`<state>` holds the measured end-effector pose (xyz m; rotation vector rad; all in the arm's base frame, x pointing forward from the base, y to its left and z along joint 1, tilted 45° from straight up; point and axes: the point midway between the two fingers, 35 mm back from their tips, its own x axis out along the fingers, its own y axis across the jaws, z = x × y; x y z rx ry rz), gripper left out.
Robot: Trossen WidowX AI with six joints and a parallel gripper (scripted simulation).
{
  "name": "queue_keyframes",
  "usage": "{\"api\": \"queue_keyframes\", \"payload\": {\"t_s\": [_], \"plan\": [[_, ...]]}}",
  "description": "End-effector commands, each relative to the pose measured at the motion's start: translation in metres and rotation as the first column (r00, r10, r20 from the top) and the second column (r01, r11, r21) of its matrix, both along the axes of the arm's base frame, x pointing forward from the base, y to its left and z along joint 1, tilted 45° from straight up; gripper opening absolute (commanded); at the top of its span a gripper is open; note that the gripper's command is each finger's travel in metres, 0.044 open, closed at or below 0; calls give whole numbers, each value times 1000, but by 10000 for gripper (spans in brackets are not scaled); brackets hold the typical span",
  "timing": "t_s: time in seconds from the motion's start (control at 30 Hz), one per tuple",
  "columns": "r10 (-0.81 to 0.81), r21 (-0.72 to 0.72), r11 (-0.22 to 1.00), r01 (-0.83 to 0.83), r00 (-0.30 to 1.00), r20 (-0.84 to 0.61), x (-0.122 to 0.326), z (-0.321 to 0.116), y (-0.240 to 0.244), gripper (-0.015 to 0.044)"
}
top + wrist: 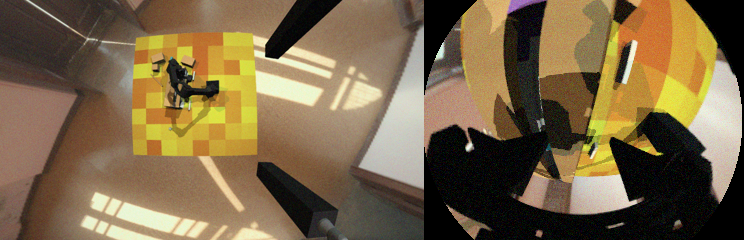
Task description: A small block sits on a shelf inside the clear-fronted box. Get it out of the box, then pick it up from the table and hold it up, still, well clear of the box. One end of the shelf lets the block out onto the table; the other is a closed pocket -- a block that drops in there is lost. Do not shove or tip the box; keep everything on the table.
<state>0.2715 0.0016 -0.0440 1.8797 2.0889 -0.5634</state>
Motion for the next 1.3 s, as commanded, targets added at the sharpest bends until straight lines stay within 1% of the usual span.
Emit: {"api": "queue_keyframes", "payload": {"t_s": [0.0,0.3,0.43,1.27], "plan": [[-4,7,1000,4,1000,-12,-3,-7,7,400],[-3,9,1000,3,1000,-13,-6,-15,16,400],[1,3,1000,-1,1000,0,-3,-10,12,400],[1,6,1000,-1,1000,-3,-3,16,40,400]]}}
